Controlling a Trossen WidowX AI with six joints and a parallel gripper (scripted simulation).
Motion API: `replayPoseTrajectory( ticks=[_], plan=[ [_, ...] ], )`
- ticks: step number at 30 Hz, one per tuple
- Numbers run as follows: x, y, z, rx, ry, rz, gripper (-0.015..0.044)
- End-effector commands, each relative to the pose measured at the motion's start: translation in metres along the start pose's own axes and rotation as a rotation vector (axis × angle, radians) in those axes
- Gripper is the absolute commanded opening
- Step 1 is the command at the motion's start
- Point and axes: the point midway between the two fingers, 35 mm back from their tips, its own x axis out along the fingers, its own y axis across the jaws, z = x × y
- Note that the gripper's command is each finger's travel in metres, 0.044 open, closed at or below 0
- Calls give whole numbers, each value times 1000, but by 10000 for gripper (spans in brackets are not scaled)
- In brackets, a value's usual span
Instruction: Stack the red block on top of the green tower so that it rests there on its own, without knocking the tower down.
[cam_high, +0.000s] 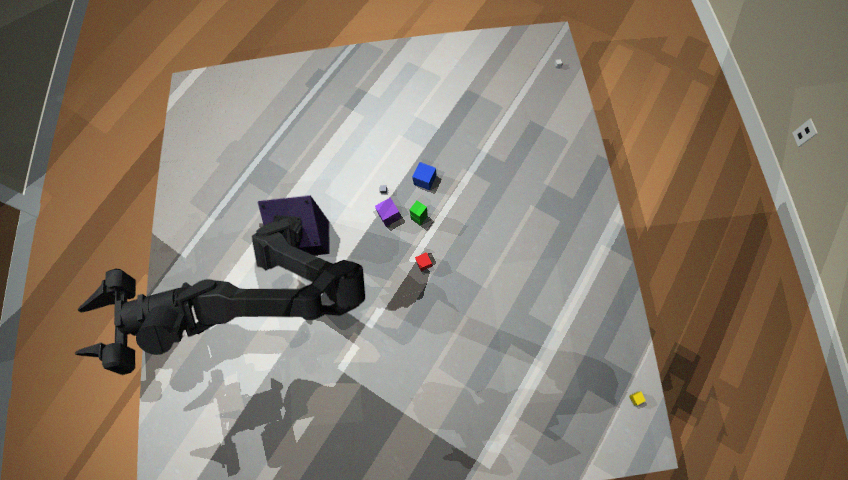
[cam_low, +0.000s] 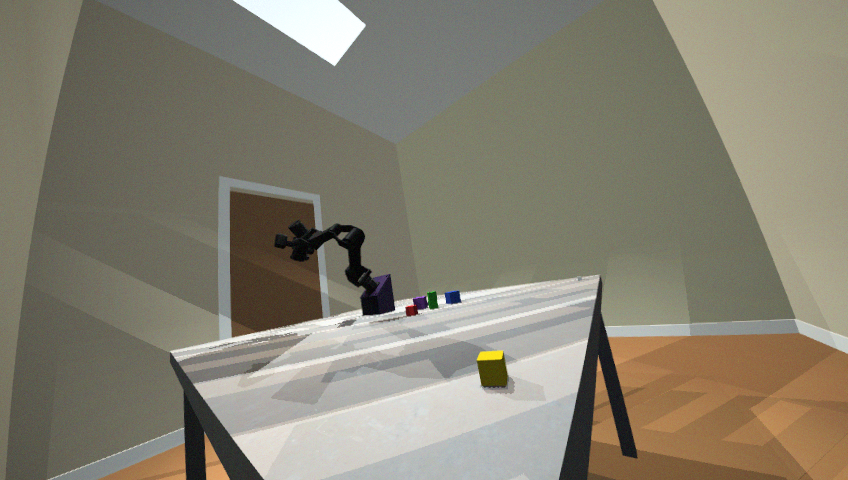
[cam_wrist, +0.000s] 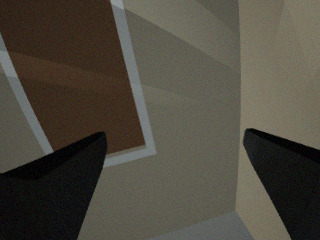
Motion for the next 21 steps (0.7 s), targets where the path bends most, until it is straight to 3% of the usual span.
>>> replayPoseTrajectory(
  ticks=[1, 21],
  plan=[
    [0, 0, 0, 2, -2, 0, 426],
    [8, -46, 108, 361, -391, -11, 440]
  ],
)
